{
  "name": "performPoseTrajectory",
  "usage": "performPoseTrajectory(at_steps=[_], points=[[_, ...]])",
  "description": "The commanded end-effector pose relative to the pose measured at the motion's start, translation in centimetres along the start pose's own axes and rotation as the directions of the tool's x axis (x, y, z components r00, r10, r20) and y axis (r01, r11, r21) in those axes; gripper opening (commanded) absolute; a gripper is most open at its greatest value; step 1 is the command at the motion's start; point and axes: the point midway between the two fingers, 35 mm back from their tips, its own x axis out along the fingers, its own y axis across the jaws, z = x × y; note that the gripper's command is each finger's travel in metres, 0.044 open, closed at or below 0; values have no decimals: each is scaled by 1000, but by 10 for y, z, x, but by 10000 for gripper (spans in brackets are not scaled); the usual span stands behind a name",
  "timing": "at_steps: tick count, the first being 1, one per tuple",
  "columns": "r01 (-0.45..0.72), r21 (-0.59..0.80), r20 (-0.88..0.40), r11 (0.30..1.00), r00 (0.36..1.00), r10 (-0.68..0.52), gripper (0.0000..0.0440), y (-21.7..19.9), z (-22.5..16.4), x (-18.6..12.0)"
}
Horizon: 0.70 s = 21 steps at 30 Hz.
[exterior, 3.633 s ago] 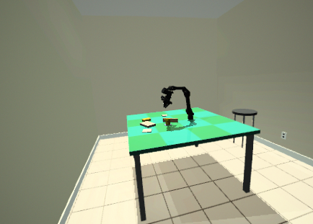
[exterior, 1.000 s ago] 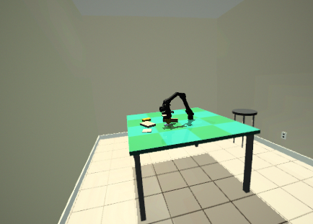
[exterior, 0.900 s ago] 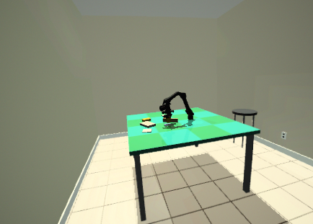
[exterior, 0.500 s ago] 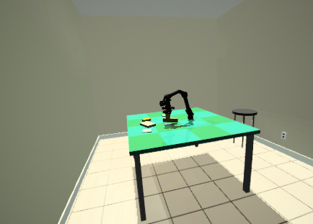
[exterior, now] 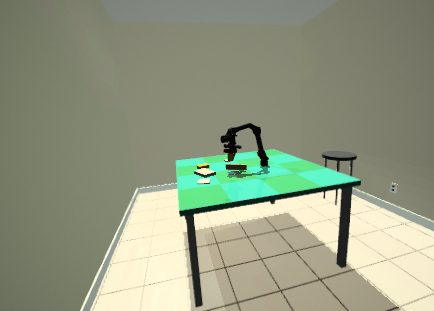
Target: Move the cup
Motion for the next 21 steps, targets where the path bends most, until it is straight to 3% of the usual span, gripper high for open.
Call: performPoseTrajectory(at_steps=[1, 21], points=[[-10, 31, 10, 999, 1000, 10, 0, -5, 8, -2], [-60, 174, 55, 983, 997, 51, 0, -43, 49, -3]])
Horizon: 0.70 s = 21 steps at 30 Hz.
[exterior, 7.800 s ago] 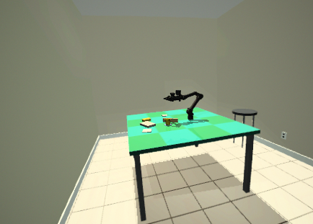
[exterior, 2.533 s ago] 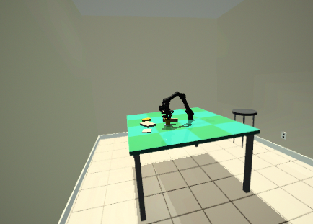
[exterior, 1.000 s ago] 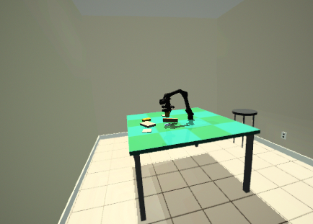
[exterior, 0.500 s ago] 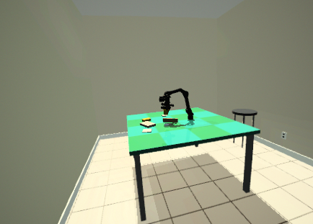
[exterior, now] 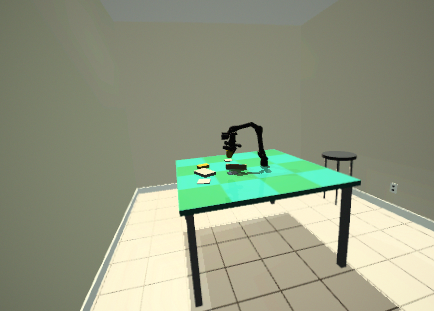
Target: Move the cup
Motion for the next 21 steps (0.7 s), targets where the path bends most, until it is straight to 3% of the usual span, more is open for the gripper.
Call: performPoseTrajectory(at_steps=[1, 21], points=[[2, 17, 8, 1000, 1000, -2, 0, -7, 6, 3], [-16, 138, 37, 990, 999, 10, 0, -44, 35, 22]])
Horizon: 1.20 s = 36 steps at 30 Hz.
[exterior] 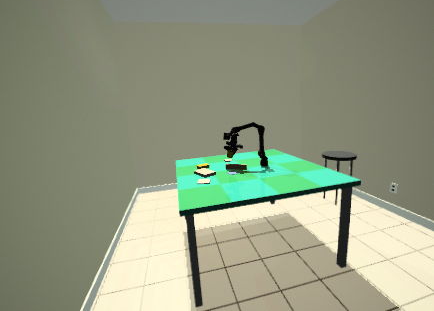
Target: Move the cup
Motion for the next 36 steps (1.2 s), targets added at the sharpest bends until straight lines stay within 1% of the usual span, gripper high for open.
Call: performPoseTrajectory(at_steps=[1, 12, 24, 29, 36], points=[[6, 13, 5, 1000, 1000, -6, 0, -7, 4, 6], [6, 59, 11, 998, 1000, -7, 0, -27, 7, 26], [10, 90, 6, 996, 1000, -11, 4, -48, -1, 51], [18, 100, 1, 995, 1000, -18, 13, -58, -7, 61], [37, 117, -9, 992, 999, -36, 40, -74, -15, 73]])
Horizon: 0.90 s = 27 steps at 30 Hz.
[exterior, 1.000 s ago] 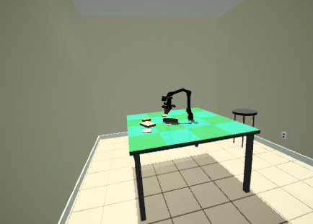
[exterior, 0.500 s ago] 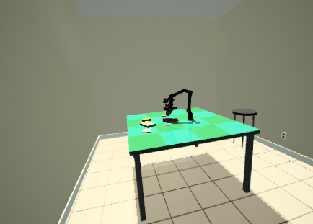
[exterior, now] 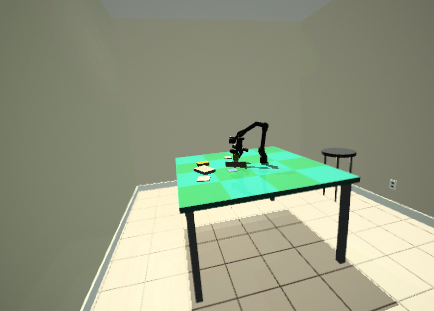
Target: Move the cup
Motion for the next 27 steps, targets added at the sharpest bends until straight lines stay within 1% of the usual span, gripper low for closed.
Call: performPoseTrajectory(at_steps=[1, 6, 10, 11, 20, 27], points=[[11, 15, -8, 1000, 1000, -11, 45, -9, -3, 6], [27, 34, -8, 999, 1000, -26, 79, -19, -5, 12], [-10, 53, 9, 999, 1000, 9, 165, -17, 0, 9], [-21, 57, 11, 998, 1000, 21, 176, -16, 0, 8], [-91, 67, 20, 994, 996, 90, 195, -17, 1, -2], [-136, 83, 27, 987, 991, 134, 232, -20, 0, -11]])
